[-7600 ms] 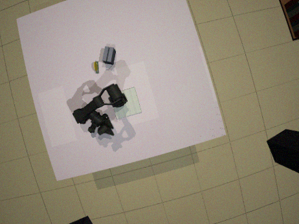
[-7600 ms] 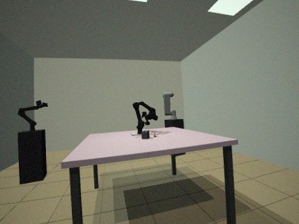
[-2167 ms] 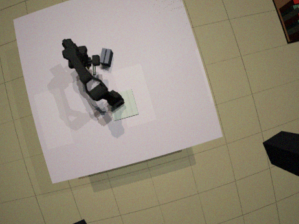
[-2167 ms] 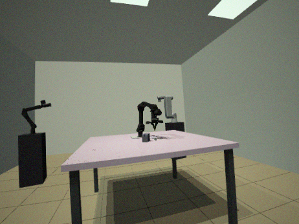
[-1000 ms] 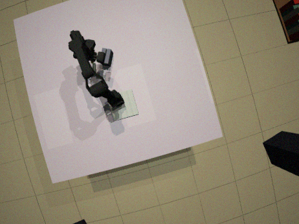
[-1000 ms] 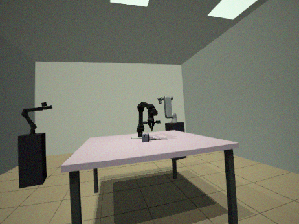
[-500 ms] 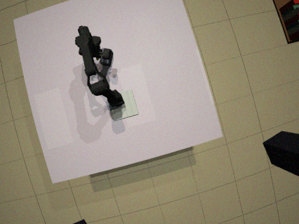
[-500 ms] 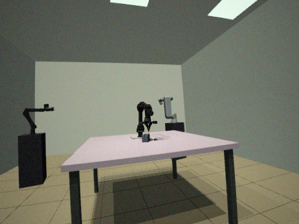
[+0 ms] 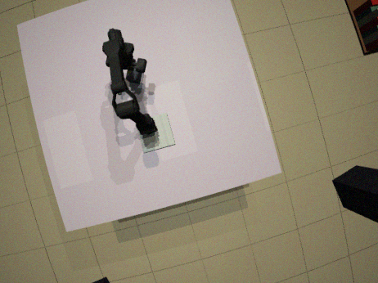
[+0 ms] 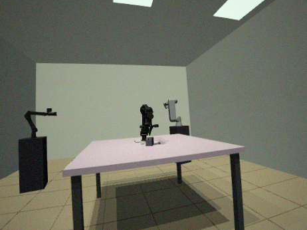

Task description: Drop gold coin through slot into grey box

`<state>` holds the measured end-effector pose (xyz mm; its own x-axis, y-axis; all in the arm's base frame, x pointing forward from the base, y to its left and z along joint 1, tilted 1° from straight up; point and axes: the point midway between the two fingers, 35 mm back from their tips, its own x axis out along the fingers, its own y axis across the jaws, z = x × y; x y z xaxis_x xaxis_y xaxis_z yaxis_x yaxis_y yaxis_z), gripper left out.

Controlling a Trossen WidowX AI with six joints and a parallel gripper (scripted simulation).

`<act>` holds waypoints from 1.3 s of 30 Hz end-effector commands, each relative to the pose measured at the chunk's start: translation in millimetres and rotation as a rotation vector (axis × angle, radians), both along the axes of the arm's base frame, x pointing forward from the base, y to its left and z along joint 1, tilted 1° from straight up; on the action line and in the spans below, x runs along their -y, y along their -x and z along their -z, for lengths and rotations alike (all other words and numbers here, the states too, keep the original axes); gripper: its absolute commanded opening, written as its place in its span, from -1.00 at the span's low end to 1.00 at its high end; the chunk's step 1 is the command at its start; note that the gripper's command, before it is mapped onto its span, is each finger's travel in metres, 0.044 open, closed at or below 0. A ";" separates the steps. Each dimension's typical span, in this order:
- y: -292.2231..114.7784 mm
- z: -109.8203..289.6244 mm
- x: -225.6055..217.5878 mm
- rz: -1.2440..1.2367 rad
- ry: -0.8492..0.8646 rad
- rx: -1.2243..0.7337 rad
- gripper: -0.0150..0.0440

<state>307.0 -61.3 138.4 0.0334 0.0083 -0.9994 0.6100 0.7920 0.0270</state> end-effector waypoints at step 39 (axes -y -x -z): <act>1.0 5.2 2.4 -0.008 0.001 0.000 -0.49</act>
